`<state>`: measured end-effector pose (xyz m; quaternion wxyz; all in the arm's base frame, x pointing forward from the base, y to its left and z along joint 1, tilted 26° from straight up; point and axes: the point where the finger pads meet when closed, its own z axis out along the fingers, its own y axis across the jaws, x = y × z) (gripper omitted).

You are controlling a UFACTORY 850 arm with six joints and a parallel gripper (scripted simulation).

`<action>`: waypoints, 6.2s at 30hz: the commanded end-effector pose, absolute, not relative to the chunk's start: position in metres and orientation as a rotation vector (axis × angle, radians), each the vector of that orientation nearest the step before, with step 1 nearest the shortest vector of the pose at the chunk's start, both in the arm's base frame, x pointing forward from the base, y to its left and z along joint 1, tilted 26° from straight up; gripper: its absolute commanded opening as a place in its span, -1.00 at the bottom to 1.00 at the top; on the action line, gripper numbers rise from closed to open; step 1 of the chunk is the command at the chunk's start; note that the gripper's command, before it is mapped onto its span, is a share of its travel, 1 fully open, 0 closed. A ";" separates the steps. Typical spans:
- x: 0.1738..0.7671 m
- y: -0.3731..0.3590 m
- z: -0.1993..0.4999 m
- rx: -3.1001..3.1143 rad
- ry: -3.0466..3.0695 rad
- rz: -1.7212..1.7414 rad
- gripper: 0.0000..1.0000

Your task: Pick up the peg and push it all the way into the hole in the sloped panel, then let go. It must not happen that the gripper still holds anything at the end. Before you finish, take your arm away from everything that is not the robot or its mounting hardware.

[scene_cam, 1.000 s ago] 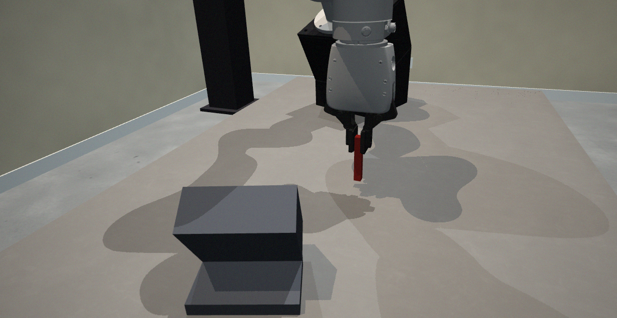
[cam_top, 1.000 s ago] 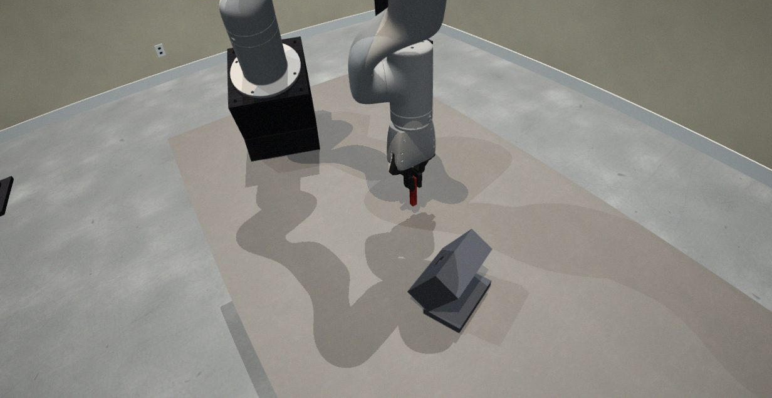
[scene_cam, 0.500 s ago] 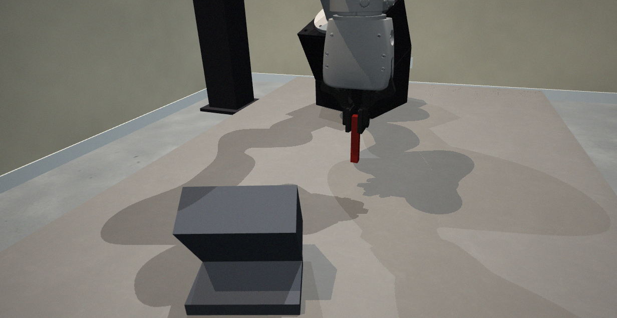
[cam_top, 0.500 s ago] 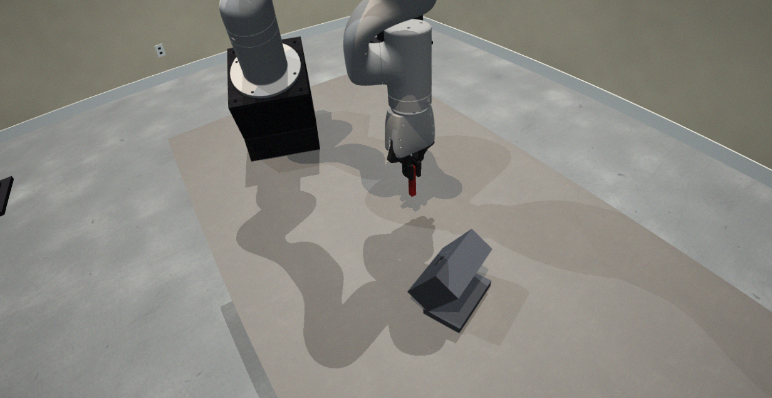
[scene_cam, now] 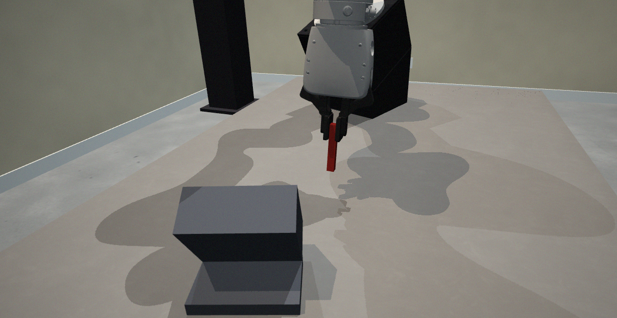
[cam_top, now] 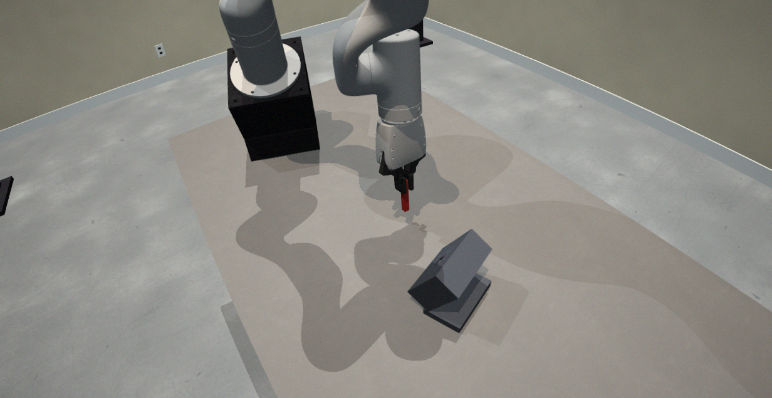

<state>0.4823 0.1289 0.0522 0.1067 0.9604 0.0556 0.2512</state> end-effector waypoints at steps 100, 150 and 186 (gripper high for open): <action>0.542 0.039 0.093 2.437 0.648 1.528 -1.00; 0.523 0.043 0.132 2.340 0.704 1.961 -1.00; 0.574 0.058 0.120 2.340 0.704 1.962 -1.00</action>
